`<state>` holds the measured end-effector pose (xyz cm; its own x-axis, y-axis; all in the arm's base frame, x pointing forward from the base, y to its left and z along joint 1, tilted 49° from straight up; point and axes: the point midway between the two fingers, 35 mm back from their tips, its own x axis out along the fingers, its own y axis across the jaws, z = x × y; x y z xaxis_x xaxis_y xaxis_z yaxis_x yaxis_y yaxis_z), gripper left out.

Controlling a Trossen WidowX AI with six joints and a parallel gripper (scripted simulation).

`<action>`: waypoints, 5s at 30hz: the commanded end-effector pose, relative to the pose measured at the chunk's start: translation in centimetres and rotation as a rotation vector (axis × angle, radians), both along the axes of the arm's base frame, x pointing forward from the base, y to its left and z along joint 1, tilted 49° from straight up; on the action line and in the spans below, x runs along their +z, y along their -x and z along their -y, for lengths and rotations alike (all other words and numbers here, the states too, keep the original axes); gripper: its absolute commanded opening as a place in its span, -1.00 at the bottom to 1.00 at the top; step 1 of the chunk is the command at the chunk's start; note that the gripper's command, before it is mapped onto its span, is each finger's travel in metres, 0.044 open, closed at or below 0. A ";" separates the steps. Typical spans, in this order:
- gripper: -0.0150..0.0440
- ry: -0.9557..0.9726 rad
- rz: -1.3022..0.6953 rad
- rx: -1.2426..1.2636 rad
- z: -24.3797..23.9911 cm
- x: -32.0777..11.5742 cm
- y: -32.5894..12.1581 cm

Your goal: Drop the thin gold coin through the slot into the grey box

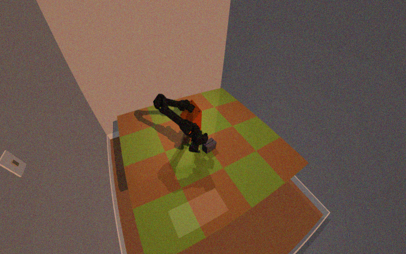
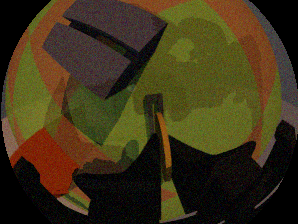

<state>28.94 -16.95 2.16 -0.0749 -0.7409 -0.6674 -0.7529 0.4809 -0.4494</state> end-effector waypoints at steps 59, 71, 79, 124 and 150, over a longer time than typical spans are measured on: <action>-0.49 -0.050 -0.593 0.543 -5.3 2.8 -1.3; -0.49 -0.053 -0.591 0.545 -7.3 0.6 -2.3; -0.49 -0.054 -0.591 0.545 -8.6 -1.0 -2.9; -0.49 -0.045 -0.590 0.537 -11.2 -4.0 -3.6; -0.49 -0.044 -0.604 0.547 -10.5 -4.5 -3.2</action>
<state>32.34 -6.25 -2.18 -0.0636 -0.7481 -0.6605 -0.9938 -0.0129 0.1103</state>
